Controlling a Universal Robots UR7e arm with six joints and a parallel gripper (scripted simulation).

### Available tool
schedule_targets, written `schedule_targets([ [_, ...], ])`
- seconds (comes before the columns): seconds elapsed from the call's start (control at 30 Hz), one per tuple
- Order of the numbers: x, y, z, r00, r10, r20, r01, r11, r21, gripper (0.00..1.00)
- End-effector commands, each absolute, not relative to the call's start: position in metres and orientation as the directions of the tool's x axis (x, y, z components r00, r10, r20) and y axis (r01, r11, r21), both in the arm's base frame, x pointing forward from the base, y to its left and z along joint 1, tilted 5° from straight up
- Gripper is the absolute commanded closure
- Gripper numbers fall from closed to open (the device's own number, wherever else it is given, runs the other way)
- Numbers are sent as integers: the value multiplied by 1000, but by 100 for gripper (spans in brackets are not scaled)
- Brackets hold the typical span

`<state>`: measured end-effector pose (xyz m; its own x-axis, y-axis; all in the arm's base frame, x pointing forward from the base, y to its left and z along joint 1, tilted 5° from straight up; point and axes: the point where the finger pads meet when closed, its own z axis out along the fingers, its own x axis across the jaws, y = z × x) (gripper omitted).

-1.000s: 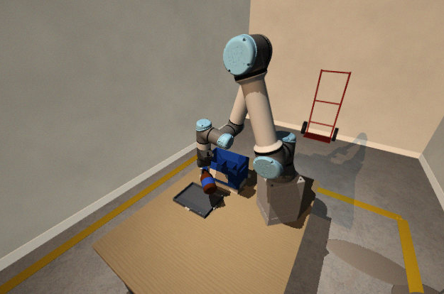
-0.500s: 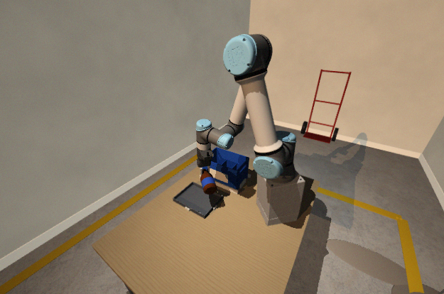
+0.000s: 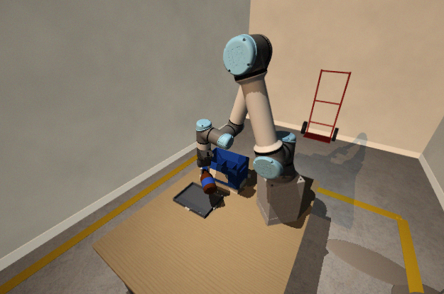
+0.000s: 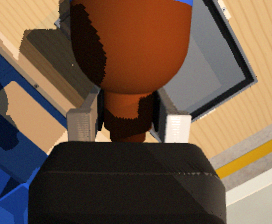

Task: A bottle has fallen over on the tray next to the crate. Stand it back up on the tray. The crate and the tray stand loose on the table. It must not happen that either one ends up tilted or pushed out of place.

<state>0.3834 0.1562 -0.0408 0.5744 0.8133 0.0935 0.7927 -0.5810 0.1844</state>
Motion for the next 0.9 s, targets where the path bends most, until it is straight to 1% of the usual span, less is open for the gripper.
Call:
schedule_targets([
  [0.0,384,156,-40,574,813,94,792,-581,185,100],
  [0.4,384,156,-41,574,813,94,791,-580,193,100],
  [0.87,384,156,-42,573,814,90,778,-575,253,100],
])
